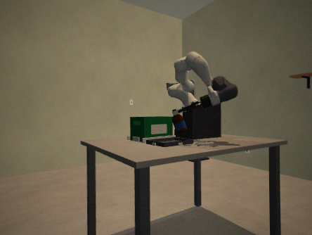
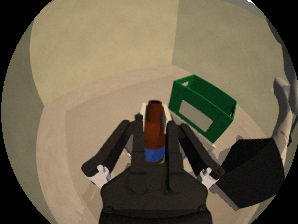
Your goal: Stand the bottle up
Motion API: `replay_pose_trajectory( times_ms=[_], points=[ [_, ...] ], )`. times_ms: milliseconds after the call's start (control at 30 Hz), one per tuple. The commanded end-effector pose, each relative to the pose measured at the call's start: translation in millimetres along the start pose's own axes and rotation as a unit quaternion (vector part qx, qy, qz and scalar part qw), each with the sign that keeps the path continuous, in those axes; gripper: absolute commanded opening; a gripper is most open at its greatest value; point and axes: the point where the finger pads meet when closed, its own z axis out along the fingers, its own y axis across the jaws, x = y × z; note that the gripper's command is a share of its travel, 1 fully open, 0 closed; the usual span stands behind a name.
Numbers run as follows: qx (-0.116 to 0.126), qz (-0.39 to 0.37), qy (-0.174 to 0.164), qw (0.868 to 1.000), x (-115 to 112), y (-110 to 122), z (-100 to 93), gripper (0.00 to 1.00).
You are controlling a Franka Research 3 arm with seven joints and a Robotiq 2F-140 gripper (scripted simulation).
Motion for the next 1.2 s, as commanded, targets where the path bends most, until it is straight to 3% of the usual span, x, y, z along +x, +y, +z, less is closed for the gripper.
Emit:
replay_pose_trajectory(
  times_ms=[0, 1167],
  points=[
    [0.000, 0.008, 0.000, 1.000, 3, 2, 3.3, 0.00],
    [0.000, 0.008, 0.000, 1.000, 8, 20, 18.3, 0.00]
  ],
)
